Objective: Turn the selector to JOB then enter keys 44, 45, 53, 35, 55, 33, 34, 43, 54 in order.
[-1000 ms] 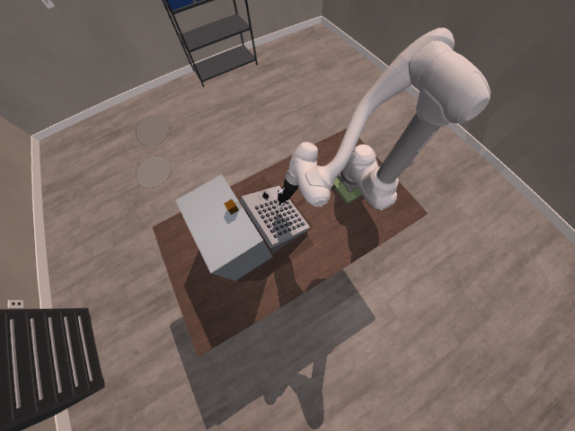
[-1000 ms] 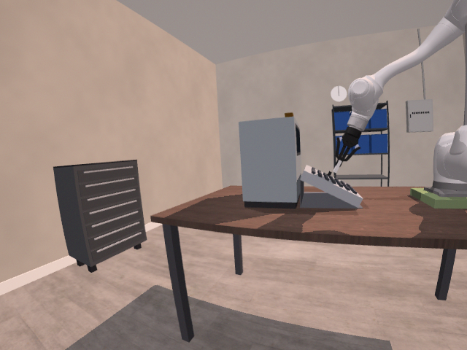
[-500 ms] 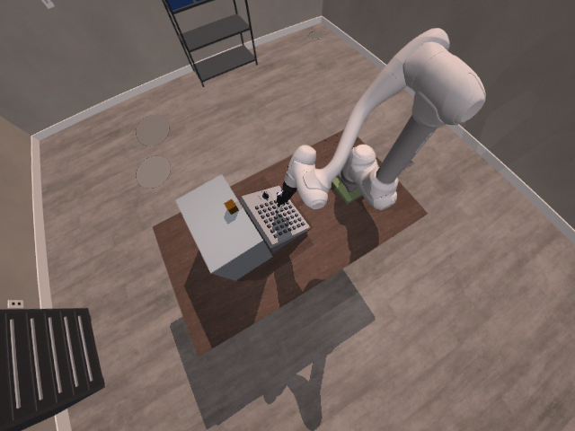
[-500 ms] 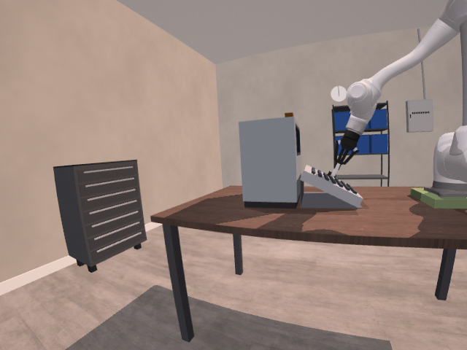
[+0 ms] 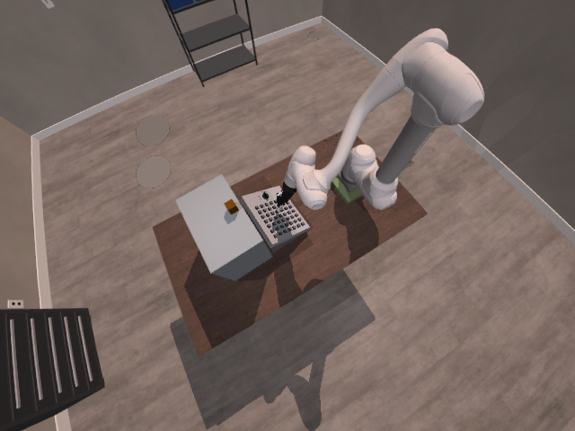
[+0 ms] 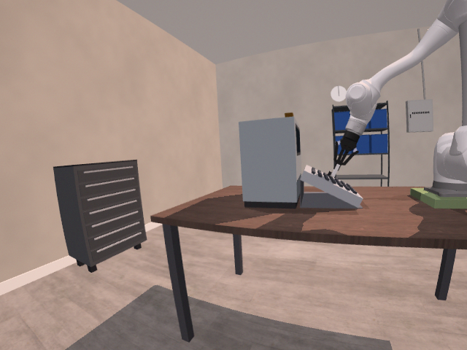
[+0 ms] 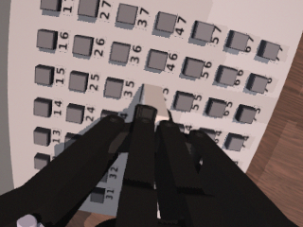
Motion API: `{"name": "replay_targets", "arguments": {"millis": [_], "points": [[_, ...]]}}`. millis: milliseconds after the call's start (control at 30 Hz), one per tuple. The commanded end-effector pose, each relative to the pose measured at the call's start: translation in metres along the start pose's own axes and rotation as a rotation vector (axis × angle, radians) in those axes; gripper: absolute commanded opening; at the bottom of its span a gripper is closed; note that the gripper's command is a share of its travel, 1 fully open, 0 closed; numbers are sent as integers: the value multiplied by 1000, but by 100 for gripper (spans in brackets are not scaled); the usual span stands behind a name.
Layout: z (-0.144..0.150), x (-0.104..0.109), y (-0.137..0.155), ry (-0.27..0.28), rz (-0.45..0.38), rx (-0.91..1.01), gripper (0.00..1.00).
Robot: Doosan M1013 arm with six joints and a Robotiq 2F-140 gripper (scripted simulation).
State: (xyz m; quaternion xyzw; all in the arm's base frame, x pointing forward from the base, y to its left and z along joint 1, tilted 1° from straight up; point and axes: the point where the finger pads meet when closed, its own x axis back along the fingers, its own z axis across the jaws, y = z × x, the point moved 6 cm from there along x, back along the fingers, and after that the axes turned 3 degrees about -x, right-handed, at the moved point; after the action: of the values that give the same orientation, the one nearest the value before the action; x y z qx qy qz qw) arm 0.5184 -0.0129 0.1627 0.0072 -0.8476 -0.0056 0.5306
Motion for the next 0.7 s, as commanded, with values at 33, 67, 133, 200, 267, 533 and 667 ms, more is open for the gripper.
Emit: {"name": "replay_targets", "arguments": {"millis": [33, 67, 133, 200, 267, 533, 667], "points": [[0, 0, 0, 0, 0, 0, 0], [0, 0, 0, 0, 0, 0, 0], [0, 0, 0, 0, 0, 0, 0], [0, 0, 0, 0, 0, 0, 0], [0, 0, 0, 0, 0, 0, 0], [0, -1, 0, 0, 0, 0, 0], [0, -3, 0, 0, 0, 0, 0]]}}
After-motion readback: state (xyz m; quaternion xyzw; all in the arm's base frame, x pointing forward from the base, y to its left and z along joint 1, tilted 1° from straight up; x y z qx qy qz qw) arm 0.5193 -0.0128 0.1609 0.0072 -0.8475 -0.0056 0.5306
